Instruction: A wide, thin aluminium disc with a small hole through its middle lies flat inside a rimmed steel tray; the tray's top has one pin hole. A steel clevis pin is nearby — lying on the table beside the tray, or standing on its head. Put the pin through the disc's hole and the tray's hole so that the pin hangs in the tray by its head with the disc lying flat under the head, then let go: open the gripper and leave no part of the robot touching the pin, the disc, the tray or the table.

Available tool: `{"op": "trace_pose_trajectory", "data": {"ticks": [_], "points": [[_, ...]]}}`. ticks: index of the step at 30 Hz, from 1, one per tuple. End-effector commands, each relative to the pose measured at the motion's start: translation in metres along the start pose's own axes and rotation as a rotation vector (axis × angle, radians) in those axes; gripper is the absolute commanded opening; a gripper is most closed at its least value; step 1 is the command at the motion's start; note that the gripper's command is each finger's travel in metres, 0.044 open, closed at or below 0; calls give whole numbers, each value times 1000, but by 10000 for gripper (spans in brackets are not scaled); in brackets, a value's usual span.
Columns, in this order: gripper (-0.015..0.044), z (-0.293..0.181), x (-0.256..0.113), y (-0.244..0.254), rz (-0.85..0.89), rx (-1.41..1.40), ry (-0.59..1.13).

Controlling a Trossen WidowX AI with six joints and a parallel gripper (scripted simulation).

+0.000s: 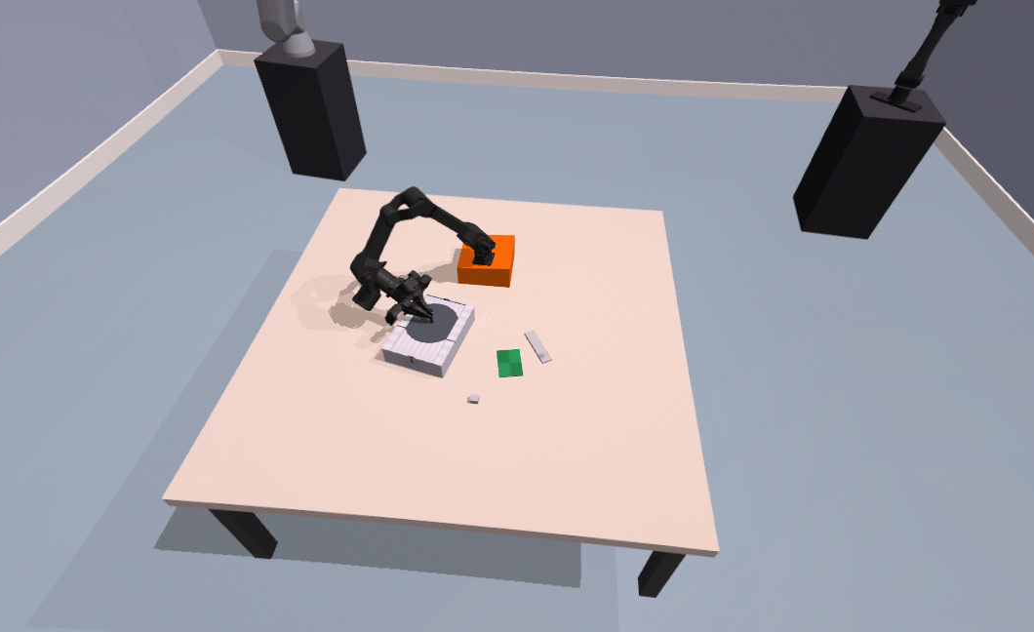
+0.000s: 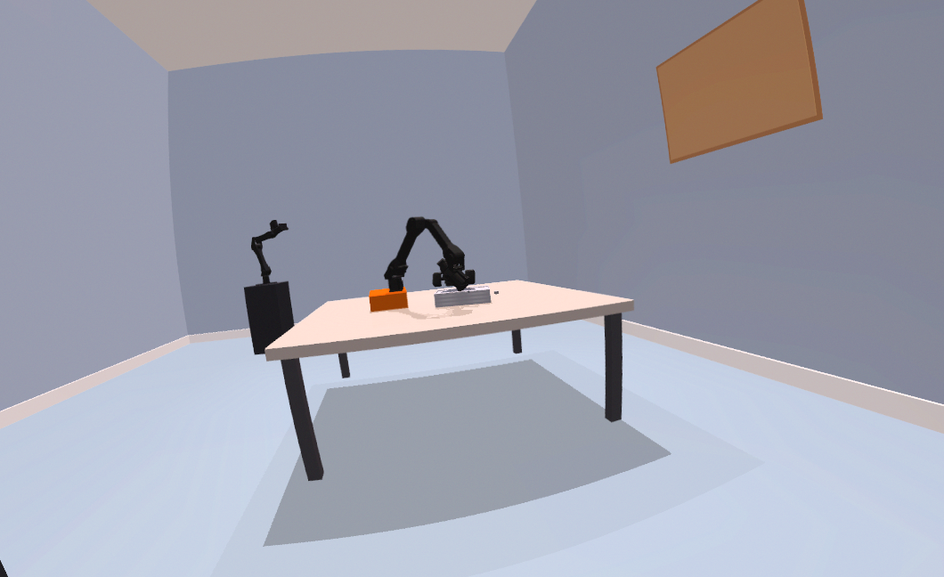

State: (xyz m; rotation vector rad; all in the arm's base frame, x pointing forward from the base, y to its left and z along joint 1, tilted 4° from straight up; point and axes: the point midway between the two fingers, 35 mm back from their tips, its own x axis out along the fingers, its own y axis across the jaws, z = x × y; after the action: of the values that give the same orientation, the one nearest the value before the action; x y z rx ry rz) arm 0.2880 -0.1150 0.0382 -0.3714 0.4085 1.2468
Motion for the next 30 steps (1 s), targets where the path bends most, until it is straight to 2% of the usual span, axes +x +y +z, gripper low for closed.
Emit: {"op": "trace_pose_trajectory", "data": {"ticks": [1,30], "points": [[0,-1,0,0,2,-4,1],[0,0,3,-7,2,-5,1]]}}
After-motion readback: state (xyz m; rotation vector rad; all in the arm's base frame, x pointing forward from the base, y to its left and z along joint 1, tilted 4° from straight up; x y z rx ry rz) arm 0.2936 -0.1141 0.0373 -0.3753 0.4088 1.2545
